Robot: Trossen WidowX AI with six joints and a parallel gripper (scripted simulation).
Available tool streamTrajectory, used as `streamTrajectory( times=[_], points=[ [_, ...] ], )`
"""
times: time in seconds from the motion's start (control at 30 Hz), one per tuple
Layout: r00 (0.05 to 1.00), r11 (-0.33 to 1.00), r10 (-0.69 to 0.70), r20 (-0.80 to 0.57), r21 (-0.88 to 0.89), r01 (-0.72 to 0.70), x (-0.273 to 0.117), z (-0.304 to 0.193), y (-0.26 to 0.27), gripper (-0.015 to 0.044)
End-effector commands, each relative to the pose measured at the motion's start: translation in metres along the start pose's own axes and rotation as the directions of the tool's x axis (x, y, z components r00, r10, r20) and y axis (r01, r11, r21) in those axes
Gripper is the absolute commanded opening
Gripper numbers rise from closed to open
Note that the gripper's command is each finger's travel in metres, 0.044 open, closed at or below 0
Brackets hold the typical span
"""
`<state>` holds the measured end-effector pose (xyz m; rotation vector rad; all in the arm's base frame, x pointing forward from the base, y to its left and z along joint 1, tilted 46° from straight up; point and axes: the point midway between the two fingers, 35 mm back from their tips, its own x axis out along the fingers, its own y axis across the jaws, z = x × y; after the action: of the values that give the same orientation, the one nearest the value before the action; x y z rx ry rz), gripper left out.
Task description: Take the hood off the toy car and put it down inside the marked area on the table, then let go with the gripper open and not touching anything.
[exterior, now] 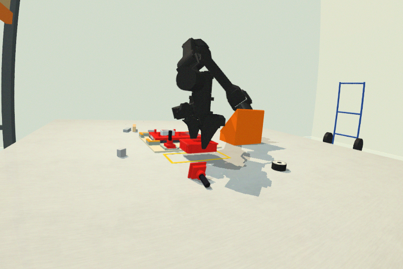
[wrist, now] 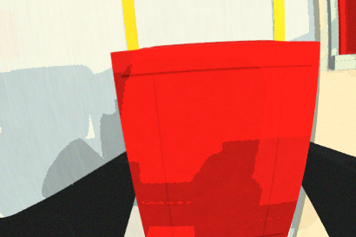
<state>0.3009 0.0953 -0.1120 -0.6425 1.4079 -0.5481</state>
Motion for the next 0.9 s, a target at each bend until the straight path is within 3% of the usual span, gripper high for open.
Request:
streamTrajectory(
  times=[0.0,0.87],
  points=[
    [1.000,1.000,-0.005,0.002,-0.007,0.005,0.002,0.000,-0.001,0.0000],
    [1.000,1.000,-0.005,0.002,-0.007,0.005,0.014,0.000,-0.001,0.0000]
  ],
)
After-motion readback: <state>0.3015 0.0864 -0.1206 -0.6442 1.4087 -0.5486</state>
